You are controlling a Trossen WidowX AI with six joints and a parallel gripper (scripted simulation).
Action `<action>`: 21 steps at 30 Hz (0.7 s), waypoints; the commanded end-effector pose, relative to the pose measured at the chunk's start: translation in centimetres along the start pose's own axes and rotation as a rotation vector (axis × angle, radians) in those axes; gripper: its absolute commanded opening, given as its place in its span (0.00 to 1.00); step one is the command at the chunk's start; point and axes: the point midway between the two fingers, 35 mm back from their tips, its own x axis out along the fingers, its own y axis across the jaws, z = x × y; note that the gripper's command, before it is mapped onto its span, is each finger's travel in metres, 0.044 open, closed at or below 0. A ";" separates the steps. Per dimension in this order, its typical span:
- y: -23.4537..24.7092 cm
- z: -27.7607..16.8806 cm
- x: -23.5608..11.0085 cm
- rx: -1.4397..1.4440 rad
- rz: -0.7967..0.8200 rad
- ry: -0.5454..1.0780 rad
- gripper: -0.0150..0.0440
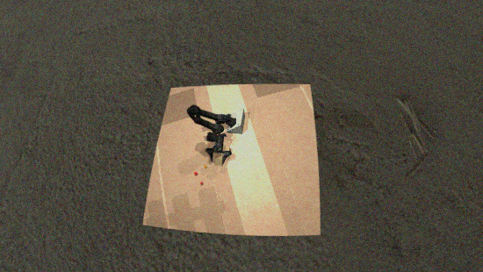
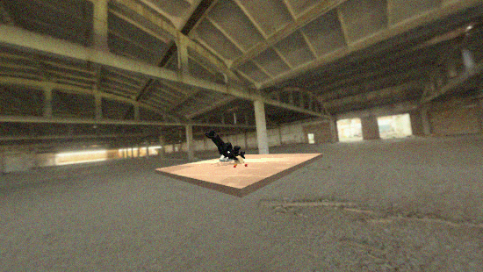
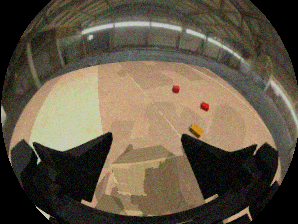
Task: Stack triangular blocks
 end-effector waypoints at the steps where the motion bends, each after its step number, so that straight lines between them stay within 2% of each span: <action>1: 0.0 0.0 0.0 0.006 -0.003 0.001 1.00; 10: 0.1 0.5 0.0 0.007 -0.001 0.002 1.00; 15: 0.6 4.5 -1.3 0.009 0.005 0.007 1.00; 21: 0.2 8.7 -4.8 0.004 0.001 0.000 1.00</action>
